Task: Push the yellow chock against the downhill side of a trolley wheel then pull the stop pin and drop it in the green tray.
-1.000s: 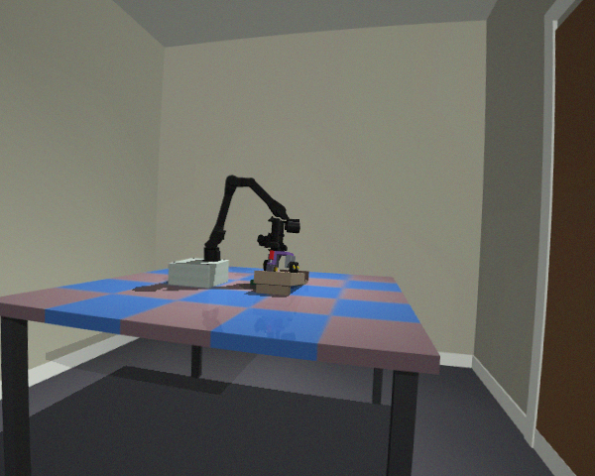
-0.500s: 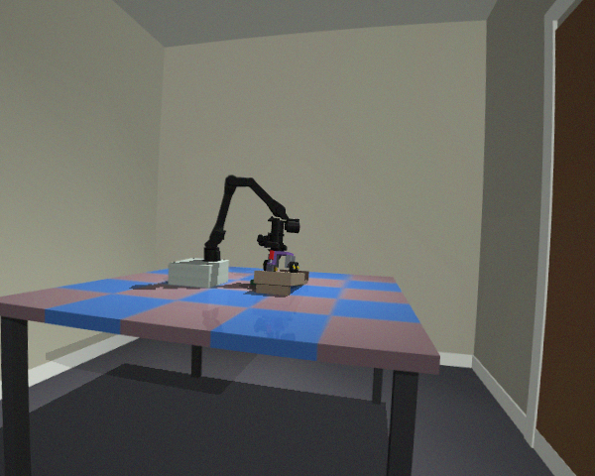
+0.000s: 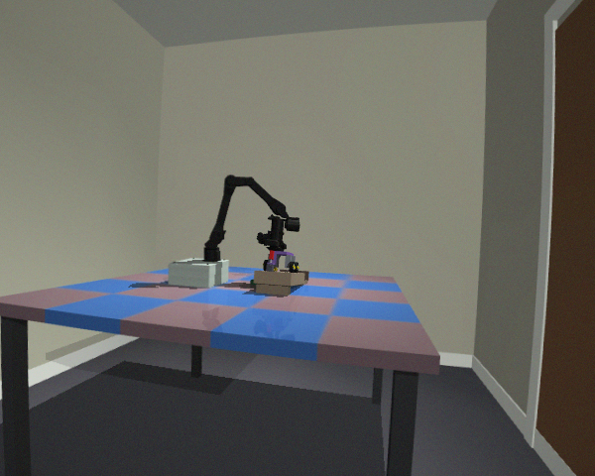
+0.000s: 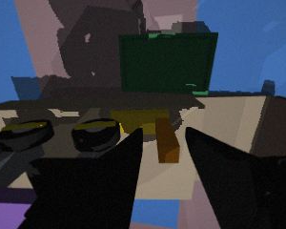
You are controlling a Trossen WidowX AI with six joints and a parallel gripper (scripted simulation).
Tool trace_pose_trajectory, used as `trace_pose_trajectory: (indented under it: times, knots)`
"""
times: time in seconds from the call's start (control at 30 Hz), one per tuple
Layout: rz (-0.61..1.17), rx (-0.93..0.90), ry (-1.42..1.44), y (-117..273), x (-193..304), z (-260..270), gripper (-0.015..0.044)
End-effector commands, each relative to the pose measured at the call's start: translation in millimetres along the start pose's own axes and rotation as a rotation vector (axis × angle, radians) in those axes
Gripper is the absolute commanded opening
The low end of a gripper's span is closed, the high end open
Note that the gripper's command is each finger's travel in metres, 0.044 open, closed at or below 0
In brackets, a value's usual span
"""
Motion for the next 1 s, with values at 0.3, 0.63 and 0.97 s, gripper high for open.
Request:
trace_pose_trajectory:
  times: [0.3,0.63,0.97]
  knots:
    - [0.017,0.004,-0.005,42.4,0.1,-0.7,0.019]
    - [0.008,0.005,-0.006,43.0,0.5,-0.8,0.0269]
    - [0.048,0.058,-0.373,58.3,22.2,26.1,0.019]
Point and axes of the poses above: the point midway between the two fingers, 35 mm back from their tips, its own y axis back along the fingers, its own z axis across the jaws, x = y × z, the point moved 6 cm from there along y, back along the fingers, and after that the axes turned 15 degrees about -y, right-handed, at the moved point
